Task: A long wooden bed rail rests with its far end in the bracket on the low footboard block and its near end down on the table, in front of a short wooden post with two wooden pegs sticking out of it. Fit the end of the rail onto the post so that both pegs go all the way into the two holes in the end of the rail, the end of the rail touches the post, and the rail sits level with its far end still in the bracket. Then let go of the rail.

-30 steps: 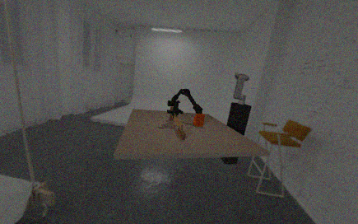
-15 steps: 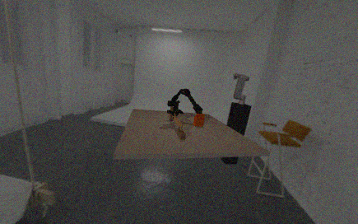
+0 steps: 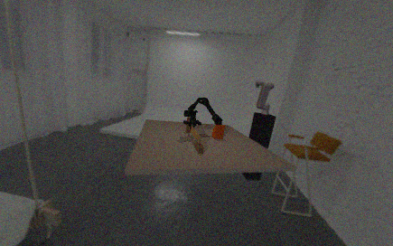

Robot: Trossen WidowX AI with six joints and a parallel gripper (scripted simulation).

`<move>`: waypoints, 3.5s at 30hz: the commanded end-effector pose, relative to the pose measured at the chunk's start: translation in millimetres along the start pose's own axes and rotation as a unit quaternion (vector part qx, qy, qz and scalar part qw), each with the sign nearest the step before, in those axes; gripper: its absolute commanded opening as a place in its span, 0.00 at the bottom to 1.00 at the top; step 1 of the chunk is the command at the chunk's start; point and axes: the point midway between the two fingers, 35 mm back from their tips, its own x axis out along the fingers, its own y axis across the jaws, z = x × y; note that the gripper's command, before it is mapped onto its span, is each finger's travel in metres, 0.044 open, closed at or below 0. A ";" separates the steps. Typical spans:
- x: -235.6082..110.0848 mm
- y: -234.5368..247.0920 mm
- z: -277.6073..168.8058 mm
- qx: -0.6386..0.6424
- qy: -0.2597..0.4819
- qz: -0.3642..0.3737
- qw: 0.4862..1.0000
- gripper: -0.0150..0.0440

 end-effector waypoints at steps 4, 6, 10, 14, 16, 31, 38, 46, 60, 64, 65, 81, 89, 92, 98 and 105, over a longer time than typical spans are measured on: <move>-2.1 -0.9 2.8 -0.001 -0.002 -0.003 1.000 0.25; -1.8 -0.9 2.8 -0.001 -0.002 -0.003 1.000 0.25; -1.2 -0.9 2.8 -0.001 -0.002 -0.003 1.000 0.25; -0.6 -0.8 2.8 -0.001 -0.002 -0.003 1.000 0.25; -0.3 -0.8 2.8 -0.001 -0.002 -0.003 1.000 0.25; 0.4 -0.7 0.4 -0.001 -0.002 -0.003 1.000 0.25; 0.1 -0.7 -1.9 -0.001 -0.002 -0.003 1.000 0.25; -0.8 -0.8 -4.3 -0.001 -0.002 -0.003 1.000 0.25; -3.1 -1.0 -8.1 -0.001 -0.002 -0.003 1.000 0.25; -3.7 -1.1 -9.3 -0.001 -0.002 -0.003 1.000 0.25; -3.8 -1.2 -9.6 -0.001 -0.002 -0.003 1.000 0.25; -3.2 -1.6 -14.4 -0.001 -0.002 -0.003 1.000 0.25; -2.2 -1.7 -16.7 -0.001 -0.002 -0.003 1.000 0.25; -1.9 -1.7 -17.6 -0.001 -0.002 -0.003 1.000 0.25; -1.7 -1.7 -19.5 -0.001 -0.002 -0.003 1.000 0.25; -2.2 -1.7 -21.8 -0.001 -0.002 -0.003 1.000 0.25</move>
